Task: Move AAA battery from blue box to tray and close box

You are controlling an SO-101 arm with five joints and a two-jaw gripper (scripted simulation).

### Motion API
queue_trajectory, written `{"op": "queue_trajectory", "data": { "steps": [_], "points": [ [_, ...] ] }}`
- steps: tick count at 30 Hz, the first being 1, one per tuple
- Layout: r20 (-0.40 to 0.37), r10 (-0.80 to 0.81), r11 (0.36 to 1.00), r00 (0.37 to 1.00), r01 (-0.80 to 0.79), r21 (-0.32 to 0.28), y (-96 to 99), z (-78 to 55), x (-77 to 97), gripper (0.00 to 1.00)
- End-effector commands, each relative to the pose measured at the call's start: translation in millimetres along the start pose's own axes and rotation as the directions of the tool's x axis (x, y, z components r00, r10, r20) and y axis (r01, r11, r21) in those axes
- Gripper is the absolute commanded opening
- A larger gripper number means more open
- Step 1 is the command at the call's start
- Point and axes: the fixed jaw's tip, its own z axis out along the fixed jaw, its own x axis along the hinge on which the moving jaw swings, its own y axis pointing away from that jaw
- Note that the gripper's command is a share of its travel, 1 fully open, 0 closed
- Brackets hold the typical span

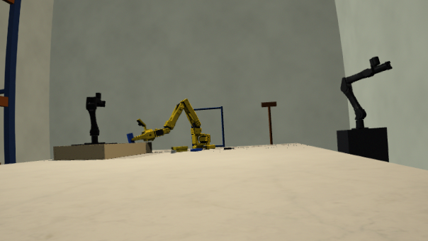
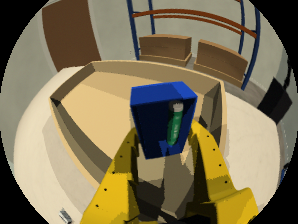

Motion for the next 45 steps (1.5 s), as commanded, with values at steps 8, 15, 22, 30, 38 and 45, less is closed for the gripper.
{"op": "queue_trajectory", "data": {
  "steps": [8,15,22,30,38,45],
  "points": [
    [0.112,-0.012,1.000,0.994,0.011,0.008,-2.7,-0.9,-16.0,0.19],
    [0.164,-0.014,1.000,0.986,0.012,0.008,-2.6,-2.0,-20.3,0.19],
    [0.206,-0.015,1.000,0.978,0.014,0.008,-2.6,-3.3,-23.8,0.19],
    [0.209,-0.016,1.000,0.978,0.014,0.009,-2.6,-3.4,-24.1,0.19],
    [0.209,-0.016,1.000,0.978,0.014,0.009,-2.6,-3.4,-24.1,0.19],
    [0.209,-0.016,1.000,0.978,0.014,0.009,-2.6,-3.4,-24.1,0.19]
  ]
}}
